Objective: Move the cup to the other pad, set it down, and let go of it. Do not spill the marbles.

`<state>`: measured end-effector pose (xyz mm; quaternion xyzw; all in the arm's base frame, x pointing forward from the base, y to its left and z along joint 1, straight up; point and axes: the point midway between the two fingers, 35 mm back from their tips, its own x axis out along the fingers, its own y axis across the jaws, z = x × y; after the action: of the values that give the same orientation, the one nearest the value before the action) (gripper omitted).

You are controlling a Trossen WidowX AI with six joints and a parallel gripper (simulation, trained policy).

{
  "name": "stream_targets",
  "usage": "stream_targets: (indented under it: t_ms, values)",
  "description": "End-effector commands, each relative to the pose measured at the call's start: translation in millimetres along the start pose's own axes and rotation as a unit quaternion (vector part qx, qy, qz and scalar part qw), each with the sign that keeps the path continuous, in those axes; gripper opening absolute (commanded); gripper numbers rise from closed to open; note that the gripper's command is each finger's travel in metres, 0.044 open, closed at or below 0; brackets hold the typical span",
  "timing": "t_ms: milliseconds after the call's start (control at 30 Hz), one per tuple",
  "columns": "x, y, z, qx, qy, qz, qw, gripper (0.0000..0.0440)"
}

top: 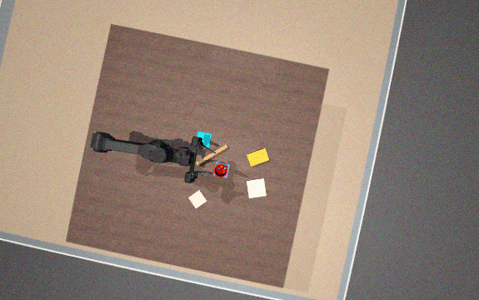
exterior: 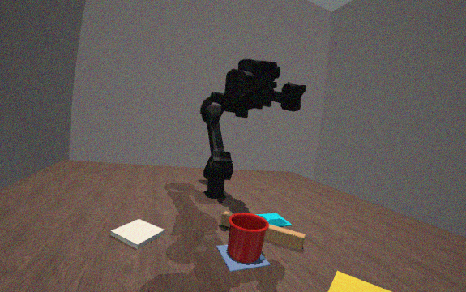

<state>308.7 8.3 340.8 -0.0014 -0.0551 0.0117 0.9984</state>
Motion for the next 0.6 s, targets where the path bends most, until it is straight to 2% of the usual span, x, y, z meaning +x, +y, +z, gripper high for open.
stream_targets:
  t_ms: [0, 400, 433, 567]
  values:
    - [0.7, 0.7, -0.7, 0.001, 0.003, 0.001, 1.0, 0.0374]
    - [12.0, 16.2, -16.4, 0.027, 0.072, 0.015, 0.997, 0.0063]
    - [13.2, 17.9, -17.7, 0.03, 0.079, 0.017, 0.996, 0.0049]
    - [18.7, 25.3, -21.7, 0.043, 0.105, 0.026, 0.993, 0.0069]
